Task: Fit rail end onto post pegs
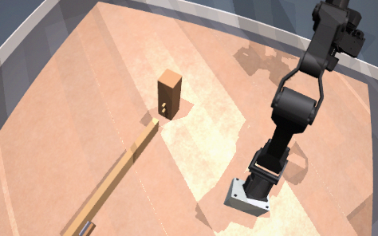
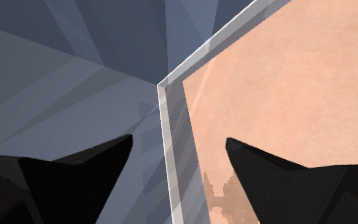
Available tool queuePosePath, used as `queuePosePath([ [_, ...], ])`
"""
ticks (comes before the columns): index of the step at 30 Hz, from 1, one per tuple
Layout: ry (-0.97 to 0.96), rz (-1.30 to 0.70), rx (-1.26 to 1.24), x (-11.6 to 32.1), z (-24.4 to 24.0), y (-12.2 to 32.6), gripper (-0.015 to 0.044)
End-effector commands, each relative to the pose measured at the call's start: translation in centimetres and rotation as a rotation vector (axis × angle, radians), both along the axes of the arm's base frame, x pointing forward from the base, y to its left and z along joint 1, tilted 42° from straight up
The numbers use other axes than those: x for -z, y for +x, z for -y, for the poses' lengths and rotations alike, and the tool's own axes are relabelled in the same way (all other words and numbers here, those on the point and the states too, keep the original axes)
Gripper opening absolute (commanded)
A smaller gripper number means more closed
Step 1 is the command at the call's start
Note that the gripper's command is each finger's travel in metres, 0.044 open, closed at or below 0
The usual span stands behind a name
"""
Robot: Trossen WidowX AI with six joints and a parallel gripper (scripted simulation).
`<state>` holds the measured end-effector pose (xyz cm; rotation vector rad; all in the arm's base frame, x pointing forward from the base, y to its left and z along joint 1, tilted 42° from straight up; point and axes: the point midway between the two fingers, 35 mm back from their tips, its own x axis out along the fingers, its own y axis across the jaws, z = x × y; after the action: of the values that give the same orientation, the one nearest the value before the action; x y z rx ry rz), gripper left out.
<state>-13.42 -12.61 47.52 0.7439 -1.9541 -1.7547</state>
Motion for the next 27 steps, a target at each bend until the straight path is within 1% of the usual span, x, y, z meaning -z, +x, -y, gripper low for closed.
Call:
queuePosePath([
  [1, -0.003, 0.000, -0.007, 0.0, 0.1, 0.1, 0.0426],
  [2, -0.010, 0.001, -0.028, -0.1, 0.5, 0.3, 0.0440],
  [5, 0.002, -0.011, -0.137, -0.3, 2.6, 1.4, 0.0440],
  [10, 0.151, -0.086, -0.279, 0.8, 6.2, 3.0, 0.0440],
  [14, 0.278, -0.173, -0.414, 1.9, 9.3, 5.1, 0.0440],
  [20, 0.453, -0.336, -0.625, 3.9, 13.4, 9.4, 0.0440],
  [27, 0.634, -0.591, -0.887, 6.6, 16.8, 16.5, 0.0440],
])
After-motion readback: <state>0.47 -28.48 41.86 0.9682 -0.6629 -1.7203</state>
